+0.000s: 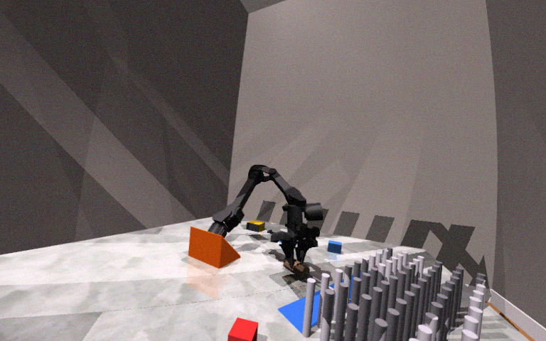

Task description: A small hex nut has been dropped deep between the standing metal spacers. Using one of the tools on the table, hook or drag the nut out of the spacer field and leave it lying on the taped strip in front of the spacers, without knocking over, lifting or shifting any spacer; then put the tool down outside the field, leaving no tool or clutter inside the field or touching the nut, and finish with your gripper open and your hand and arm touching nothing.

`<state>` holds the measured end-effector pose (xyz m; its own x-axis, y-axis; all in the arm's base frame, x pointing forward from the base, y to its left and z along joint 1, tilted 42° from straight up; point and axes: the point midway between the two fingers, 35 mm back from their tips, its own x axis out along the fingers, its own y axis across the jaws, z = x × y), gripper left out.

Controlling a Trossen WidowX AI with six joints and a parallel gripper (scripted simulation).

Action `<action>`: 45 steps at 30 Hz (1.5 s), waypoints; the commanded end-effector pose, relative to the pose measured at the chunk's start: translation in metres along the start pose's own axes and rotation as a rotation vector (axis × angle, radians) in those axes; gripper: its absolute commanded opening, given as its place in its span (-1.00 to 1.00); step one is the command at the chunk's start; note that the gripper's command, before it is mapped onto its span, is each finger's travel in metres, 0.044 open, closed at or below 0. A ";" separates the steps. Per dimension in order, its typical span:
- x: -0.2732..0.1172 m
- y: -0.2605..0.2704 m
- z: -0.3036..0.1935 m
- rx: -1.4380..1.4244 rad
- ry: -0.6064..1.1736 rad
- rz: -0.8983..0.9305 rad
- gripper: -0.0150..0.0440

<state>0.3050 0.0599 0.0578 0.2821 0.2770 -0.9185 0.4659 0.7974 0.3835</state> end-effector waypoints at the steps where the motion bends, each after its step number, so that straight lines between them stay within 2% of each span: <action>1: -0.001 -0.001 -0.002 0.006 -0.003 -0.006 -0.49; 45: -0.012 -0.001 -0.027 0.006 -0.002 -0.006 -0.49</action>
<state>0.2800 0.0706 0.0660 0.2807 0.2770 -0.9190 0.4666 0.7973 0.3829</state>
